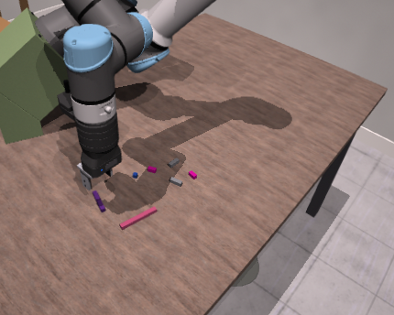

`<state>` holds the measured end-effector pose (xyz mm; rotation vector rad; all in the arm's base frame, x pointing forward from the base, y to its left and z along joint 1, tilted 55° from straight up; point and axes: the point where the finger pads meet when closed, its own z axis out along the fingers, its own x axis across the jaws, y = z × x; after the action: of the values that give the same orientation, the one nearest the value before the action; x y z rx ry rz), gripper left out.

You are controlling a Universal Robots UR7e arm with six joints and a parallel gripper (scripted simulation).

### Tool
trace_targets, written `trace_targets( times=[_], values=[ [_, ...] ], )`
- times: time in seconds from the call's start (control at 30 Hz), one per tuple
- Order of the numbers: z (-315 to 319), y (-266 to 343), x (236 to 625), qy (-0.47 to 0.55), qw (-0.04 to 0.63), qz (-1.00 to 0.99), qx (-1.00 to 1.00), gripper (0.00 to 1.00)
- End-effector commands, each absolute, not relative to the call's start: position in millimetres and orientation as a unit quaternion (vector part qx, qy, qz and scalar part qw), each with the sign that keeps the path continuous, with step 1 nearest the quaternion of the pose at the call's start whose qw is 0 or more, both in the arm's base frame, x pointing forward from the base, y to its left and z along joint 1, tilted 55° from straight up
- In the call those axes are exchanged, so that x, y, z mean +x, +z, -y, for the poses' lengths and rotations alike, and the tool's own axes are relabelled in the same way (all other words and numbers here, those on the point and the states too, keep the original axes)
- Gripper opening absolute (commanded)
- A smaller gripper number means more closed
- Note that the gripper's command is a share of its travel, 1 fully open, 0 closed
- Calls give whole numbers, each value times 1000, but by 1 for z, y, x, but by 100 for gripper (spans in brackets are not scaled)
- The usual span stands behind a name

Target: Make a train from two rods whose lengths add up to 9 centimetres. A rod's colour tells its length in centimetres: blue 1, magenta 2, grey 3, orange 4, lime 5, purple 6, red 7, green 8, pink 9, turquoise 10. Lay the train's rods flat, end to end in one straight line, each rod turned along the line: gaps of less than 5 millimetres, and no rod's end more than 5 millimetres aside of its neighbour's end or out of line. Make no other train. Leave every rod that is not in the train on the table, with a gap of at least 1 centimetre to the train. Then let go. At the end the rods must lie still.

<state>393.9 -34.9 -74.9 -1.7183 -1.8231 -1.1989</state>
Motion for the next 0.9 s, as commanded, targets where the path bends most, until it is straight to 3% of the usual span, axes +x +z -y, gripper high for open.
trace_targets(
  times=[0.0, 0.87],
  values=[
    [35, -76, 394, -419, 194, 626, -629, 100],
    [35, -81, 393, -390, 246, 540, -704, 100]
  ],
)
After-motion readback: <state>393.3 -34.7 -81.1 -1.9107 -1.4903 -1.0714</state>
